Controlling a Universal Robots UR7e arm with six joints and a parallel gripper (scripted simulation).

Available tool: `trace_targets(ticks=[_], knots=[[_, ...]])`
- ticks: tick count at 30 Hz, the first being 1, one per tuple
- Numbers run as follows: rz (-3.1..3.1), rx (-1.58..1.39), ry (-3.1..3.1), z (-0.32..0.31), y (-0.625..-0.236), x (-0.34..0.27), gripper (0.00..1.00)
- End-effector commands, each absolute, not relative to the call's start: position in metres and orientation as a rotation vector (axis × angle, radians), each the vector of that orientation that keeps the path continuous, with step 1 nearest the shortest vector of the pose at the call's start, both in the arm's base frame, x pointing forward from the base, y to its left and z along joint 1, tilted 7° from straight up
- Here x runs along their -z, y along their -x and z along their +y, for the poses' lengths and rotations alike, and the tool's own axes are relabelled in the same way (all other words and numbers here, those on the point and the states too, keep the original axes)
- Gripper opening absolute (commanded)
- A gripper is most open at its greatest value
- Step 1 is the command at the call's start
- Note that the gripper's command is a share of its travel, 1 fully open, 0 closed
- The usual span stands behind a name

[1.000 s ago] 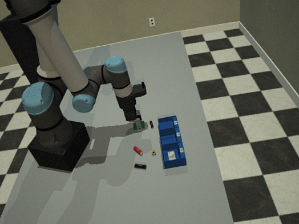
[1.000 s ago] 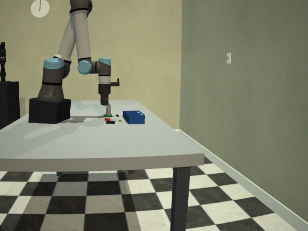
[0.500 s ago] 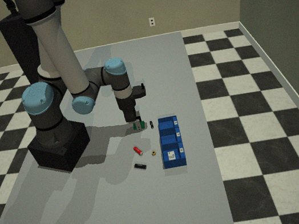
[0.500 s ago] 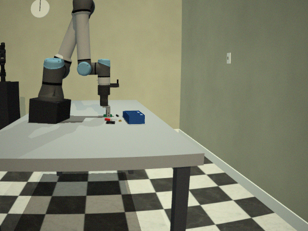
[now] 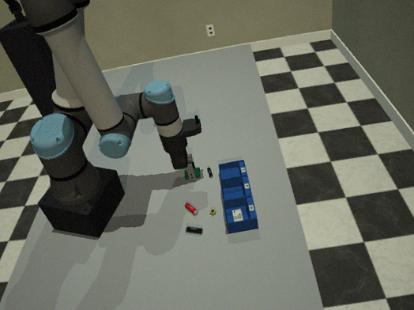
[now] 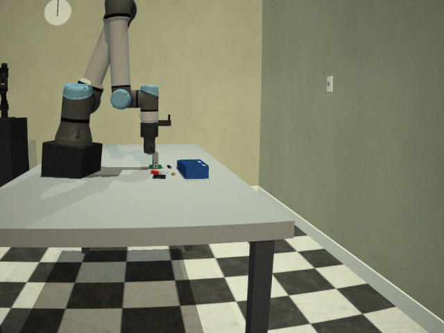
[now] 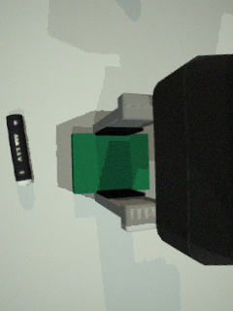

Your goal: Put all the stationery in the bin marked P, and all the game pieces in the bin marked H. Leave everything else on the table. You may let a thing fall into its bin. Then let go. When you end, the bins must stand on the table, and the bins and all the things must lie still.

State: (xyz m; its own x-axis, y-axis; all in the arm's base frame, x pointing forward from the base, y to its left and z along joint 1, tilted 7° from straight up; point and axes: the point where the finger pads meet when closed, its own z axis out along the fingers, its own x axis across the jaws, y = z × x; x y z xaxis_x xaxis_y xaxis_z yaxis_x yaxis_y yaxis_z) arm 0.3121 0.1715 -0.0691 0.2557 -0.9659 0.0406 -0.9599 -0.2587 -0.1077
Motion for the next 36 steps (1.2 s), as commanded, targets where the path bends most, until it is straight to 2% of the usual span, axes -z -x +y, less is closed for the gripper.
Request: trace_targets(ticks=[1,24,36], knots=[[1.875,0.152,2.439,0.171,-0.313,0.069,0.7],[1.875,0.153,2.438,0.171,-0.313,0.065,0.7],[1.871,0.157,2.437,0.172,-0.309,0.024,0.7]])
